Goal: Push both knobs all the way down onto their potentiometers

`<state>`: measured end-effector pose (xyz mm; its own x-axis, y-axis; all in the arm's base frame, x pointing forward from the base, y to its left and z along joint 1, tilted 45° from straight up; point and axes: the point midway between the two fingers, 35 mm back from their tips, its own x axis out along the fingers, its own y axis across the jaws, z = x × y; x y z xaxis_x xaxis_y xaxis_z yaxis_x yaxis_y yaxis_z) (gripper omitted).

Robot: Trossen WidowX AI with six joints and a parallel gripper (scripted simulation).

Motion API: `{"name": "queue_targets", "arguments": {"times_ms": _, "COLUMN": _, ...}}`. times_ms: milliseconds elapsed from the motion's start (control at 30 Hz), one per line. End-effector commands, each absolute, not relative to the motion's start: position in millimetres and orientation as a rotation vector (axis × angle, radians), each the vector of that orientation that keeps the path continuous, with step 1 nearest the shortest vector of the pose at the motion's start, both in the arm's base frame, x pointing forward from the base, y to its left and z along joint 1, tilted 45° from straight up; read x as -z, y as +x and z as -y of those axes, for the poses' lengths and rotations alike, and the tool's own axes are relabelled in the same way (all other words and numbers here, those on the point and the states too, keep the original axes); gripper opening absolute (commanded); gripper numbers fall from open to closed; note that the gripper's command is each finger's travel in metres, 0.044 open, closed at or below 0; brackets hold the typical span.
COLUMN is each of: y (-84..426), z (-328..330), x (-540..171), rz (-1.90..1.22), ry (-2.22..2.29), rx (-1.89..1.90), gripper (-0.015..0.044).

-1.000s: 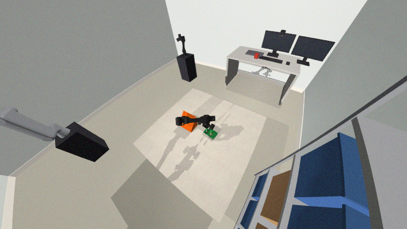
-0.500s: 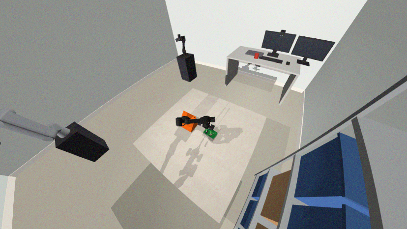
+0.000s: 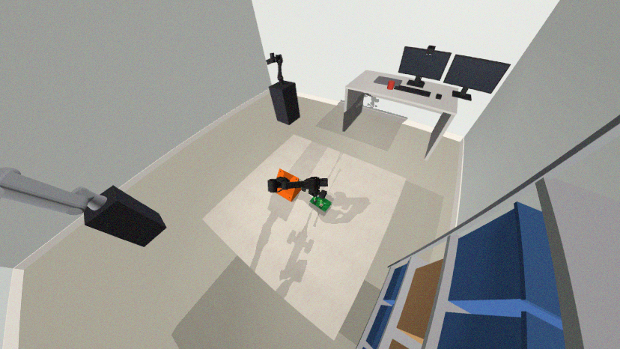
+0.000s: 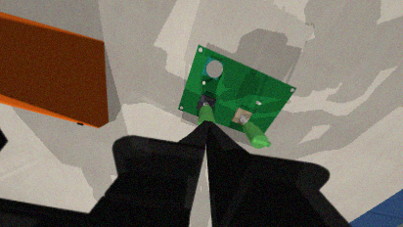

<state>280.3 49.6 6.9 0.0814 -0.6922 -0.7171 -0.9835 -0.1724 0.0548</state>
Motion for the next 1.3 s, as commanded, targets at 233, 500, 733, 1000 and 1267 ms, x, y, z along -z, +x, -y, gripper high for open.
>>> {"name": "queue_targets", "arguments": {"times_ms": 233, "y": 279.8, "z": -46.5, "x": -3.7, "rz": -1.655, "ry": -1.925, "rx": -0.869, "gripper": 0.0000}}
{"name": "queue_targets", "arguments": {"times_ms": 500, "y": 280.0, "z": -45.4, "x": -2.5, "rz": -1.655, "ry": -1.925, "rx": -0.869, "gripper": 0.0000}}
{"name": "queue_targets", "arguments": {"times_ms": 733, "y": 279.8, "z": -46.9, "x": -4.0, "rz": -1.655, "ry": -1.925, "rx": -0.869, "gripper": 0.0000}}
{"name": "queue_targets", "arguments": {"times_ms": 1000, "y": 279.8, "z": -46.7, "x": -3.8, "rz": -1.655, "ry": -1.925, "rx": -0.869, "gripper": 0.0000}}
{"name": "queue_targets", "arguments": {"times_ms": 1267, "y": 280.3, "z": -42.2, "x": 0.7, "rz": -1.655, "ry": -1.926, "rx": -0.868, "gripper": 0.0000}}
